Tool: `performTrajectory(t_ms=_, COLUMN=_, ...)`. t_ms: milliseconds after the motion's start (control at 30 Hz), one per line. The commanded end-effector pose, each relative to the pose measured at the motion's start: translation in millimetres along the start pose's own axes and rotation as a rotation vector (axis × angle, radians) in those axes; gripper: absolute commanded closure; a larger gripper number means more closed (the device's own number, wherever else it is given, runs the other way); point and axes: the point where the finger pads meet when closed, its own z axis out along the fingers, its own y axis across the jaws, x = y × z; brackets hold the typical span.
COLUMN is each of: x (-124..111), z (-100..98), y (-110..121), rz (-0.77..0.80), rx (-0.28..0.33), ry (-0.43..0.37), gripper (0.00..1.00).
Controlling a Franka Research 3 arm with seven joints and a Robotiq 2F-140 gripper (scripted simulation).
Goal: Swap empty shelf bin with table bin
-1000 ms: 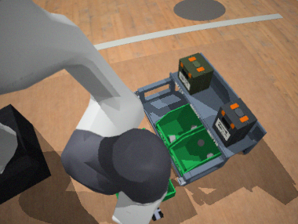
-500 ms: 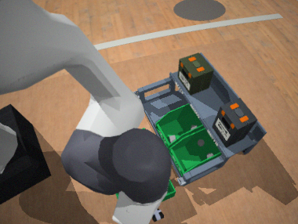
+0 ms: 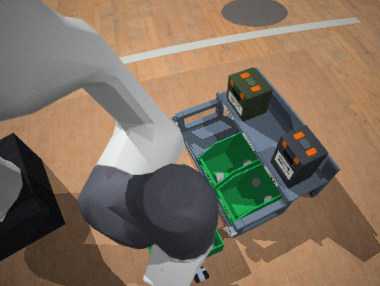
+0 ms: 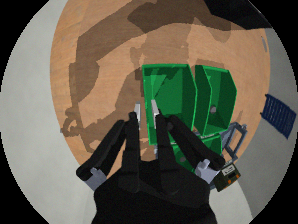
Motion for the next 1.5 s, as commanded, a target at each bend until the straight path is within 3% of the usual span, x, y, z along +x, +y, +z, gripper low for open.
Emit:
performTrajectory(t_ms=0, x=-1.3, z=-0.3, y=-0.8, rz=-0.008, rx=0.003, ry=-0.002, gripper=0.85)
performTrajectory(t_ms=733, x=-1.3, z=-5.1, y=-0.8, rz=-0.008, rx=0.003, ry=-0.002, gripper=0.85)
performTrajectory(t_ms=1467, x=-1.2, z=-29.1, y=-0.8, rz=-0.008, rx=0.003, ry=-0.002, gripper=0.85)
